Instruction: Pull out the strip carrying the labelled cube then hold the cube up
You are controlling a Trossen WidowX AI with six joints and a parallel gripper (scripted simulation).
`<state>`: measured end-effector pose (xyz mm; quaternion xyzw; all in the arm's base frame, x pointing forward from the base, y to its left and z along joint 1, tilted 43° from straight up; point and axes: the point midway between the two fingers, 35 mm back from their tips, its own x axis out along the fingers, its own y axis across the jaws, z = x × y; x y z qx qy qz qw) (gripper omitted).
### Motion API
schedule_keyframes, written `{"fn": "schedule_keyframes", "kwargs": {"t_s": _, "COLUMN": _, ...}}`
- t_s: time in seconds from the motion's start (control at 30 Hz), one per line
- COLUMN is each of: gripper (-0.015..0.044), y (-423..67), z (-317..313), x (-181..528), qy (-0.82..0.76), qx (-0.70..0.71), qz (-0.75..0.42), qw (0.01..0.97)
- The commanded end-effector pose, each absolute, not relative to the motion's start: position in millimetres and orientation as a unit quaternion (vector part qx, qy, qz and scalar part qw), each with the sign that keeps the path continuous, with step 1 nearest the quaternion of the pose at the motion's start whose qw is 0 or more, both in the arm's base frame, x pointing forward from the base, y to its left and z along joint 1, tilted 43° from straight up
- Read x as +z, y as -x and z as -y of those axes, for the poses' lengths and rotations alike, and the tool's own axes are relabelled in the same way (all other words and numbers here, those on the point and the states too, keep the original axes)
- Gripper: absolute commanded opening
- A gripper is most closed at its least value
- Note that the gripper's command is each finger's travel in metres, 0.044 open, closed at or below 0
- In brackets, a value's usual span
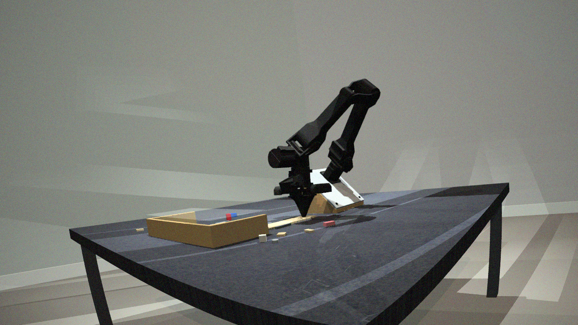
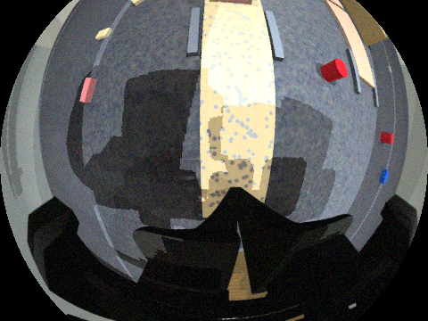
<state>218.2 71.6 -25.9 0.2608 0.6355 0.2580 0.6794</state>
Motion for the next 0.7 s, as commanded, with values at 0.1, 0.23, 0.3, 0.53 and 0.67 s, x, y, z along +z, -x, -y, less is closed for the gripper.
{"fn": "schedule_keyframes", "kwargs": {"t_s": 0.1, "gripper": 0.0000, "y": -219, "z": -47, "x": -1, "qy": -0.260, "qx": 0.257, "qz": -0.646, "qw": 0.670}}
{"fn": "schedule_keyframes", "kwargs": {"t_s": 0.23, "gripper": 0.0000, "y": -218, "z": -43, "x": 5, "qy": -0.260, "qx": 0.257, "qz": -0.648, "qw": 0.668}}
{"fn": "schedule_keyframes", "kwargs": {"t_s": 0.3, "gripper": 0.0000, "y": -217, "z": -43, "x": 5, "qy": -0.260, "qx": 0.257, "qz": -0.648, "qw": 0.668}}
{"fn": "schedule_keyframes", "kwargs": {"t_s": 0.53, "gripper": 0.0157, "y": -239, "z": -44, "x": 6, "qy": -0.273, "qx": 0.245, "qz": -0.652, "qw": 0.664}}
{"fn": "schedule_keyframes", "kwargs": {"t_s": 0.67, "gripper": 0.0263, "y": -253, "z": -42, "x": 7, "qy": -0.272, "qx": 0.245, "qz": -0.652, "qw": 0.664}}
